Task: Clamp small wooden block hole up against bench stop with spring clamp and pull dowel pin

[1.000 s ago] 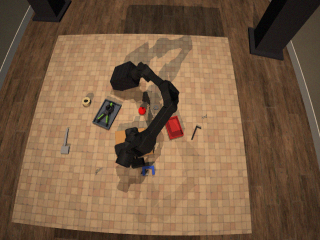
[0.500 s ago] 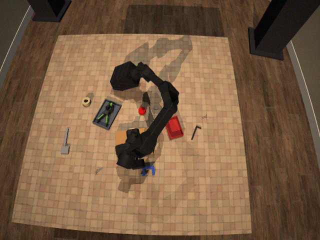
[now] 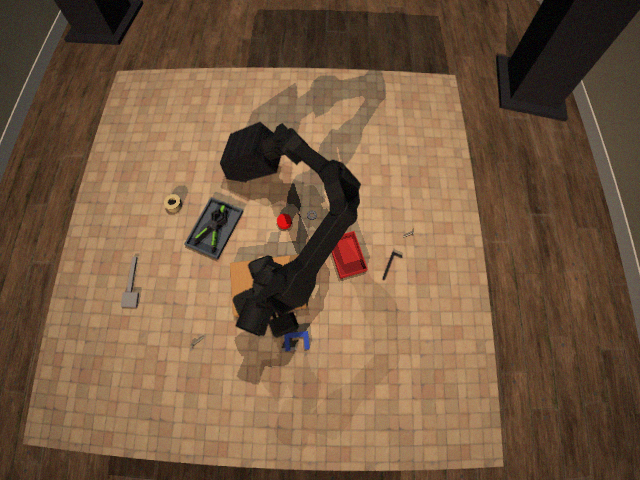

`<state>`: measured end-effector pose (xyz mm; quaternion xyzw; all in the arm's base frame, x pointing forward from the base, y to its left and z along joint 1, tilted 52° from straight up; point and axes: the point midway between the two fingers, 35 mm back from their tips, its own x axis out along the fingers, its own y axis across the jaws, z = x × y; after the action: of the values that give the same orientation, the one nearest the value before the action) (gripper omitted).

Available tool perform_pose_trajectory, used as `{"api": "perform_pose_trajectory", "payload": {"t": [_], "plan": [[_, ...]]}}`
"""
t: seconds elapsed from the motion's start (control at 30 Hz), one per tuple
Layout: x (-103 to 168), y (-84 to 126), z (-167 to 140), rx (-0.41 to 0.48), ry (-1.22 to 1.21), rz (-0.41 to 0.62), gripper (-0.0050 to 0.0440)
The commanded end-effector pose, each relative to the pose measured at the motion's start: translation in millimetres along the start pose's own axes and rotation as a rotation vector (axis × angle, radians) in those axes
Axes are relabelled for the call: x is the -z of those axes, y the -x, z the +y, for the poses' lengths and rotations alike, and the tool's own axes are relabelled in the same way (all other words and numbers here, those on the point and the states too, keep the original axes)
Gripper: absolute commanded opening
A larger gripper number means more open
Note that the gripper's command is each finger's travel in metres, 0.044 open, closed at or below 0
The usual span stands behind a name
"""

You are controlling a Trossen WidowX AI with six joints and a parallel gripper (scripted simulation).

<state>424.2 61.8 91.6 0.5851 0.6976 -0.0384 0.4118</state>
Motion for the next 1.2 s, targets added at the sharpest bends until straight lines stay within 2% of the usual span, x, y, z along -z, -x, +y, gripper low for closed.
{"api": "perform_pose_trajectory", "payload": {"t": [0.0,1.17], "plan": [[5,2,0,-0.006,0.079,0.000,0.0000],[24,2,-7,-0.006,0.581,-0.002,0.0000]]}}
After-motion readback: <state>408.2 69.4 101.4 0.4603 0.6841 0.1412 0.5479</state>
